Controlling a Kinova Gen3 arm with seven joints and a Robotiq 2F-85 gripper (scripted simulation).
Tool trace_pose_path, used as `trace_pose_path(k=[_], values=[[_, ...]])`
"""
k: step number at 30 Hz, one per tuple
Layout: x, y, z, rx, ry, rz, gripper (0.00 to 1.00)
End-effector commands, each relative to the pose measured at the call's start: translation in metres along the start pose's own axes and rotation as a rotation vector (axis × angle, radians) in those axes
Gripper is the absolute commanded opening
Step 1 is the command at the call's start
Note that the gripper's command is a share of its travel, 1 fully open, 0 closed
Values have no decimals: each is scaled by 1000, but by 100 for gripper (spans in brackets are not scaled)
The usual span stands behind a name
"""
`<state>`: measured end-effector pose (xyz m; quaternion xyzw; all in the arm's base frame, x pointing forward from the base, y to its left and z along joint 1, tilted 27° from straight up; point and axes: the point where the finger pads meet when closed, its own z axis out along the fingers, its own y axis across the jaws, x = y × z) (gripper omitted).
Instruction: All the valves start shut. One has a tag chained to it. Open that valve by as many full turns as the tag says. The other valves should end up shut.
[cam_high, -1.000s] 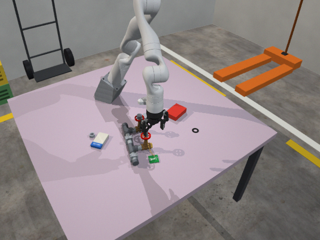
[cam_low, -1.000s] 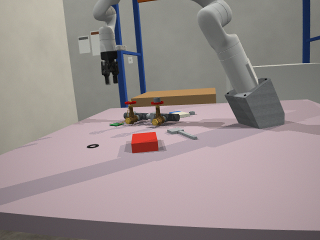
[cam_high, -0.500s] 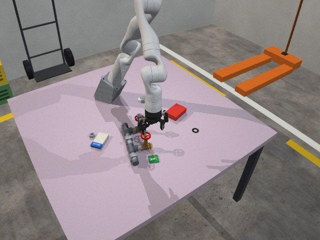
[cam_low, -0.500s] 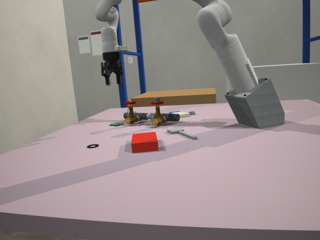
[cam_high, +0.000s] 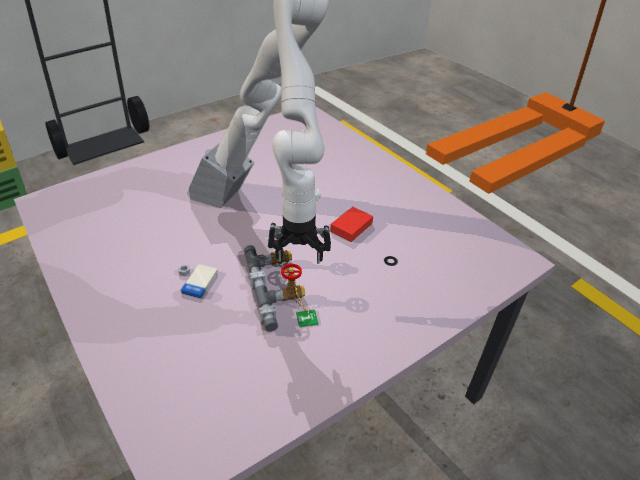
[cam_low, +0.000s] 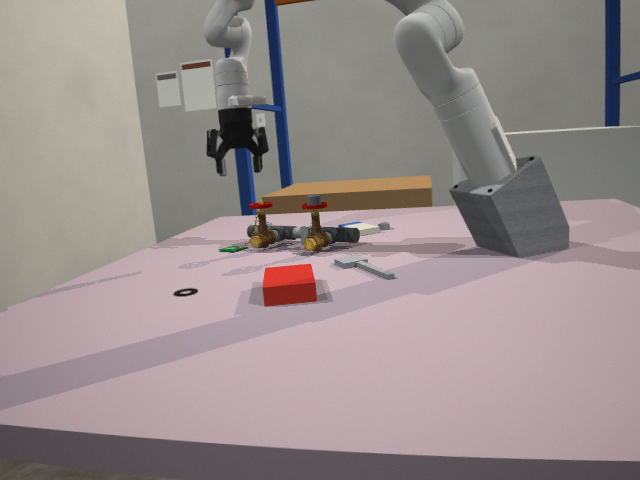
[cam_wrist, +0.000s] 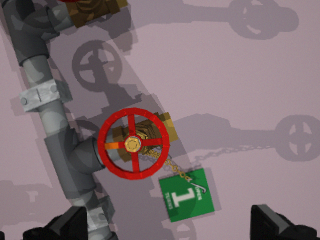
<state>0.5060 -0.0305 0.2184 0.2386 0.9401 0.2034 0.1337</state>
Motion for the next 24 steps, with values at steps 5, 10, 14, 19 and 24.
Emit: trace_pose_path(k=[5, 10, 14, 19, 24], values=[[18, -13, 9, 9, -11, 412, 100], [27, -19, 14, 7, -13, 599, 100], [30, -21, 15, 7, -14, 657, 100], [34, -24, 18, 6, -15, 754, 100], [36, -25, 18, 6, -15, 788, 100]])
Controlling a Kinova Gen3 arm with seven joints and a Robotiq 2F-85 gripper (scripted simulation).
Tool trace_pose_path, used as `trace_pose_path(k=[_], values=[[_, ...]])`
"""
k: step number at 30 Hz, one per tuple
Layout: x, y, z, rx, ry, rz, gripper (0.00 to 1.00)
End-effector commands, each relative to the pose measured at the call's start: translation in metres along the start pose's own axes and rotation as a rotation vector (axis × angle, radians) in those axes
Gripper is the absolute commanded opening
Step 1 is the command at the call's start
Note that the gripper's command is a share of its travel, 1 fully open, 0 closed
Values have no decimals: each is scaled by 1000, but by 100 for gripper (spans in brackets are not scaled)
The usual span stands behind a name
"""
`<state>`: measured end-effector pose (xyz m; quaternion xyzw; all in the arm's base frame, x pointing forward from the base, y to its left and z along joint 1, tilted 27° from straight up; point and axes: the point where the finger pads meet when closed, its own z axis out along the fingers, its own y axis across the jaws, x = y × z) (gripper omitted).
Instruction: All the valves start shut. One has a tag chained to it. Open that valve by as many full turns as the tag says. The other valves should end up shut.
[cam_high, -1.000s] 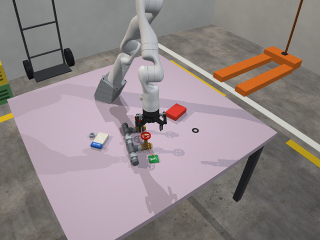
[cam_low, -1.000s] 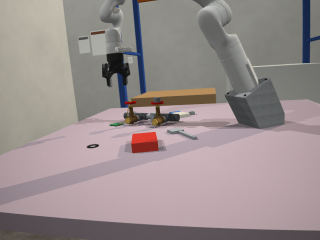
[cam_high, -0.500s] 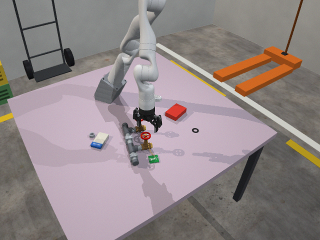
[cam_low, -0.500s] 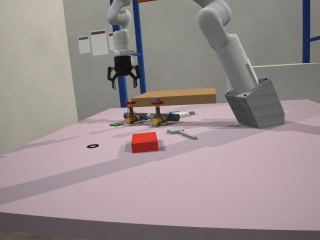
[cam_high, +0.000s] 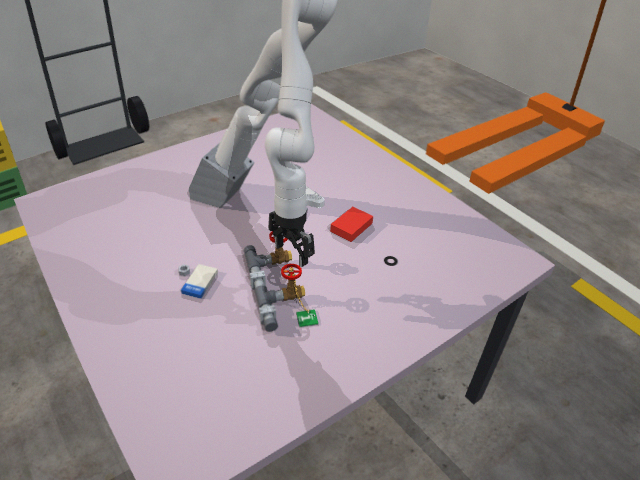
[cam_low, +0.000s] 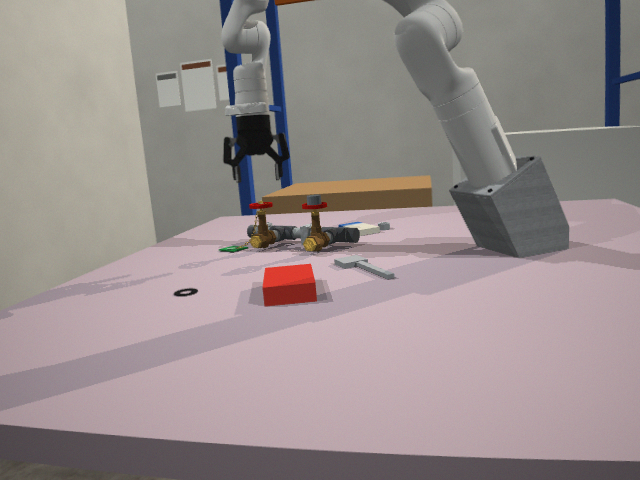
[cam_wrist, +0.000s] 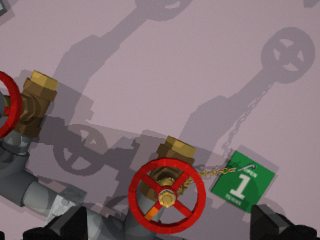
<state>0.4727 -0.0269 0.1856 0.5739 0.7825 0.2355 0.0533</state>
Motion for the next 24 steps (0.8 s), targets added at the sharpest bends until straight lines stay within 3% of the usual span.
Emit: trace_pose_path(k=[1, 12, 24], values=[[0, -1, 0, 1, -3, 24, 100], [0, -1, 2, 1, -3, 25, 100], [0, -1, 17, 1, -3, 24, 100]])
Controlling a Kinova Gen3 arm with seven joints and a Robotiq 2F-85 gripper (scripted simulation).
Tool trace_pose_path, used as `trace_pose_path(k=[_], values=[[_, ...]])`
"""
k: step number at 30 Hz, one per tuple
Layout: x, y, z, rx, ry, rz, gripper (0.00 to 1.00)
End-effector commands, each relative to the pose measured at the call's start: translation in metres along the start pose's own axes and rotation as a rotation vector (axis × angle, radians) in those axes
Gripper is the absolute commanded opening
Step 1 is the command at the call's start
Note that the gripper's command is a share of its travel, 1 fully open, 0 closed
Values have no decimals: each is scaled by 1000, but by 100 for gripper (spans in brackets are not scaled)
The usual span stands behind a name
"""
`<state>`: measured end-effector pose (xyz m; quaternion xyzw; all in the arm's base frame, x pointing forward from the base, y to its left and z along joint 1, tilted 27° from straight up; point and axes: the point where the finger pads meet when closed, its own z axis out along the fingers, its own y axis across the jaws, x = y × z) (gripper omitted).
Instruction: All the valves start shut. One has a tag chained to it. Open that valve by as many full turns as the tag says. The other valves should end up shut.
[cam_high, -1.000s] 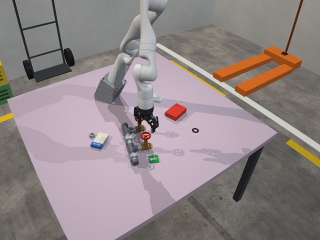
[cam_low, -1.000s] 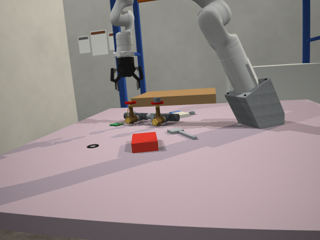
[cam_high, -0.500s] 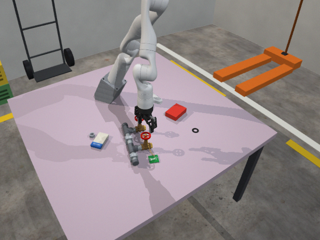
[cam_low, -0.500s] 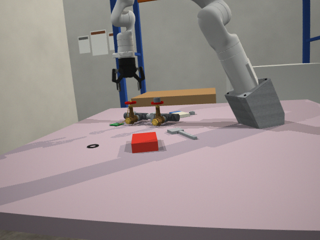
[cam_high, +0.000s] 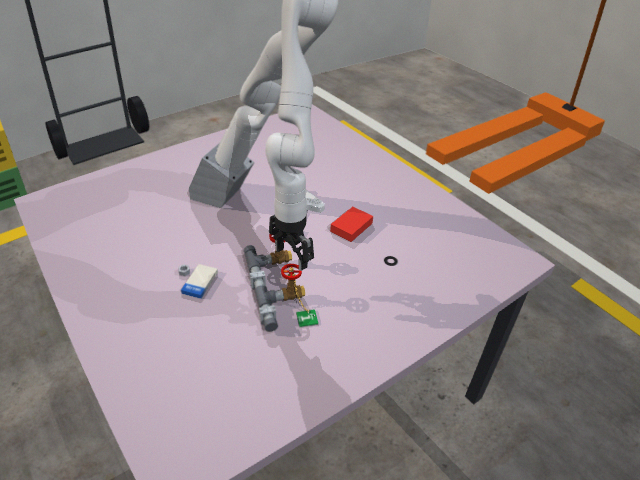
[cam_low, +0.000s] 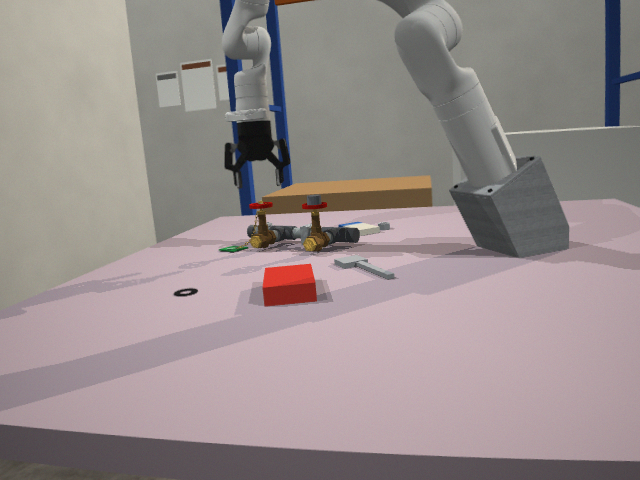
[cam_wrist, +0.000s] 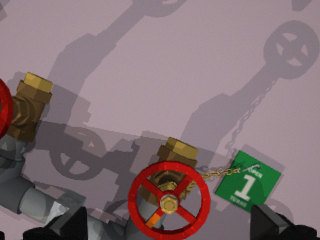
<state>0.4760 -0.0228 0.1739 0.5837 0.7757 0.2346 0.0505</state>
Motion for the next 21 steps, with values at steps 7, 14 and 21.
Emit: trace_pose_path(k=[7, 14, 21], values=[[0, 1, 21, -1, -1, 0, 100], [0, 1, 35, -1, -1, 0, 100], [0, 1, 44, -1, -1, 0, 100]])
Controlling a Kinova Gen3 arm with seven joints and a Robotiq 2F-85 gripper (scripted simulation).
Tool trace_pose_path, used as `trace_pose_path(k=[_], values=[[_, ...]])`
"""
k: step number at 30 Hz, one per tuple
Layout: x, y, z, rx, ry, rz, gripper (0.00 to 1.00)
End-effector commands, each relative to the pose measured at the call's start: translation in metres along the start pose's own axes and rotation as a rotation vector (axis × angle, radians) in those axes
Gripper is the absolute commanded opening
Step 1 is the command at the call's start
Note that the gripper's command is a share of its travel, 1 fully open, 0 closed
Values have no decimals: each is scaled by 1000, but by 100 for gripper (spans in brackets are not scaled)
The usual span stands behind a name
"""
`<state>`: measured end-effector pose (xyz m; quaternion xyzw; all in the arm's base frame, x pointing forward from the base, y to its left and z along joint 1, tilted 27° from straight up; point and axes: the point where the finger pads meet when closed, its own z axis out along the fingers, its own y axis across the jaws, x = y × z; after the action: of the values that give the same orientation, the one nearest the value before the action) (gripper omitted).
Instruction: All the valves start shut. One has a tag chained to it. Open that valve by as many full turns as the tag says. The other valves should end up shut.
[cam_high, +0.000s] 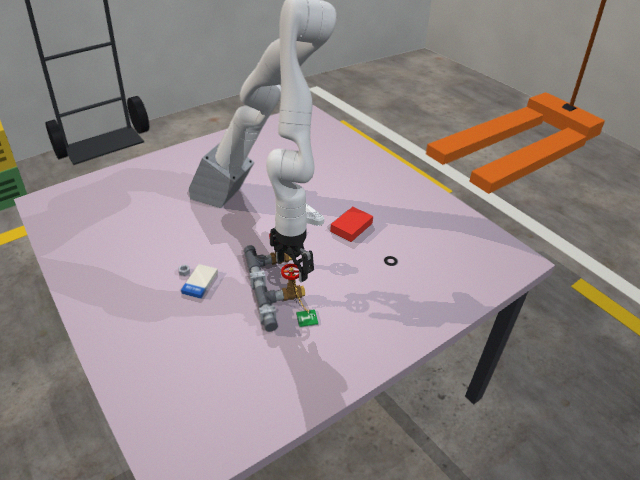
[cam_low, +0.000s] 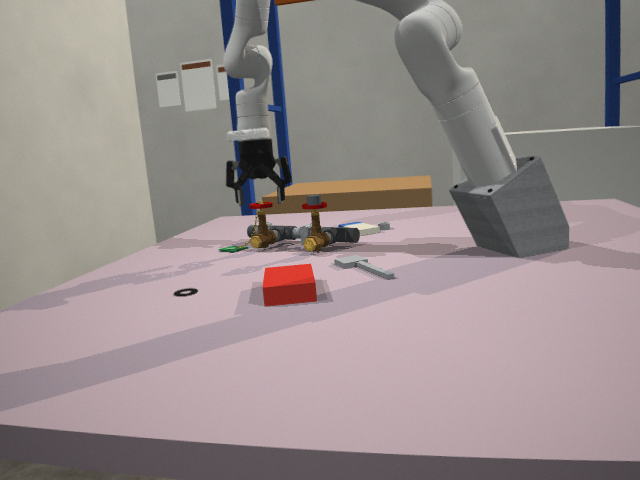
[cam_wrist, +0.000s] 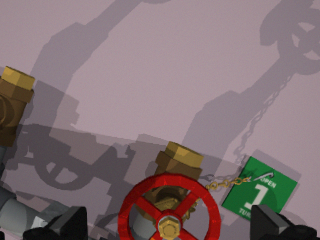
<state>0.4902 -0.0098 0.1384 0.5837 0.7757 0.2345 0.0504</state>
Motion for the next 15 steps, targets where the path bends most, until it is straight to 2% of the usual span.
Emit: trace_pose_path(k=[1, 11, 12, 15], values=[[0, 1, 5, -1, -1, 0, 100], [0, 1, 7, -1, -1, 0, 100], [0, 1, 7, -1, -1, 0, 60], [0, 1, 7, -1, -1, 0, 60]])
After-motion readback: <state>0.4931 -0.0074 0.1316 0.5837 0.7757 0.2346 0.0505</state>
